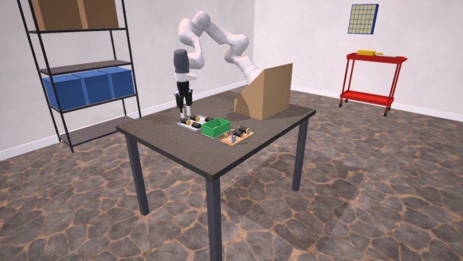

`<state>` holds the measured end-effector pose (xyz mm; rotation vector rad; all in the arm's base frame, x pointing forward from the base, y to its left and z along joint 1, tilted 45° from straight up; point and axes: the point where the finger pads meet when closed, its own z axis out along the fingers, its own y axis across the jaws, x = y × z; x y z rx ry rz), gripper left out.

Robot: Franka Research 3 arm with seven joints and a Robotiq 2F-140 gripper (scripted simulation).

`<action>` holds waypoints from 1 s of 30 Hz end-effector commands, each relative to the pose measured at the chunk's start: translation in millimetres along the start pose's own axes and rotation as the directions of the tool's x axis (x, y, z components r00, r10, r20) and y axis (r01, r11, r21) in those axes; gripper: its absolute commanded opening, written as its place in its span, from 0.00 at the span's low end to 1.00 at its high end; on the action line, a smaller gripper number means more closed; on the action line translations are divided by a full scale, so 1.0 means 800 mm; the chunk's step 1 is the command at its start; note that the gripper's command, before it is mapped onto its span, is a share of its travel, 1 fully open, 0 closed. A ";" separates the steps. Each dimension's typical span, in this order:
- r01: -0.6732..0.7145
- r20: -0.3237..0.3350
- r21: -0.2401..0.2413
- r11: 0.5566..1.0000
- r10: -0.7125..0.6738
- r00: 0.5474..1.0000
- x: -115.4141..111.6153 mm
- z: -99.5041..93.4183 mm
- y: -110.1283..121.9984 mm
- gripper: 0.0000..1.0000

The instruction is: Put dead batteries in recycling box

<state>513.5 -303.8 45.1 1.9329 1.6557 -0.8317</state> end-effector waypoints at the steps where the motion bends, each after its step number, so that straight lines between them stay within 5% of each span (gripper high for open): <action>1: -0.002 0.001 -0.008 1.000 0.002 1.000 0.000 -0.002 0.004 0.29; 30: -0.002 0.001 -0.008 1.000 0.002 1.000 -0.001 -0.002 0.007 0.29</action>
